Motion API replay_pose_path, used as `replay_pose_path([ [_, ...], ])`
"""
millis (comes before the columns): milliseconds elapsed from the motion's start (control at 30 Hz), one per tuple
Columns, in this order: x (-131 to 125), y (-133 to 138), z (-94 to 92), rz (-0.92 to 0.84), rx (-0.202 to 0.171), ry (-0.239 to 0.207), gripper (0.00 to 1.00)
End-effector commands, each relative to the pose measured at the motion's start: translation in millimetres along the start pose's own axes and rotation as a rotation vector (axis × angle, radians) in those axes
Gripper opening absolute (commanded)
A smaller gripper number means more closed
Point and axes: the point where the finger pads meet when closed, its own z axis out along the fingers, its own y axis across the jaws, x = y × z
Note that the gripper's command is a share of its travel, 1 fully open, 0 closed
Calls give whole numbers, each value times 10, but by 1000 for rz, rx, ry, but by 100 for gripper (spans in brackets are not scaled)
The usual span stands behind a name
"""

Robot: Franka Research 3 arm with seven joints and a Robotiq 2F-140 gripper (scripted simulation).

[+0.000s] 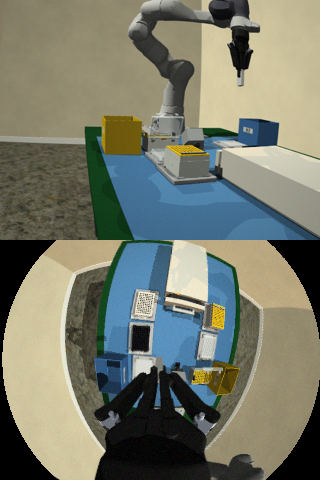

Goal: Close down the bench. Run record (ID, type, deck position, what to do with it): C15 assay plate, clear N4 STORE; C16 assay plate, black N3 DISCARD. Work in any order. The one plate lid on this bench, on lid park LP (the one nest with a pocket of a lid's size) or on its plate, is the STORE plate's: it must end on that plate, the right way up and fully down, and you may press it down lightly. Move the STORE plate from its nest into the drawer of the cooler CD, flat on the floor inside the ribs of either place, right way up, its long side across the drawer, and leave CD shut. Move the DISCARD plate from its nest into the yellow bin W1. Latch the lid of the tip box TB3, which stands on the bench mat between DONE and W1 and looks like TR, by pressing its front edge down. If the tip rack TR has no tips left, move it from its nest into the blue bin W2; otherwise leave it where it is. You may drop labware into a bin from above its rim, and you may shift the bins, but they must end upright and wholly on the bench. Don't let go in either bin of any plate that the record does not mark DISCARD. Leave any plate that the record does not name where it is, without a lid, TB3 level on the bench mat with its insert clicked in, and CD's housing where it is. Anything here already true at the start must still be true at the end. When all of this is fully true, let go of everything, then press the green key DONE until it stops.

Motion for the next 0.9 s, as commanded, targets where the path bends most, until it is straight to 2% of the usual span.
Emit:
replay_pose_path([
  [0, -34, 143, 73, 5, 8, -31, 0],
  [133, -52, 312, 158, 5, 8, -31, 0],
  [200, -68, 401, 202, 41, 31, -64, 0],
  [333, -96, 568, 284, 41, 31, -64, 0],
  [400, -116, 656, 326, 79, 58, -93, 0],
  [467, -116, 656, 326, 79, 58, -93, 0],
  [600, -152, 819, 404, 79, 58, -93, 0],
  [667, -171, 890, 437, 118, 88, -117, 0],
  [867, -218, 1065, 519, 118, 88, -117, 0],
])
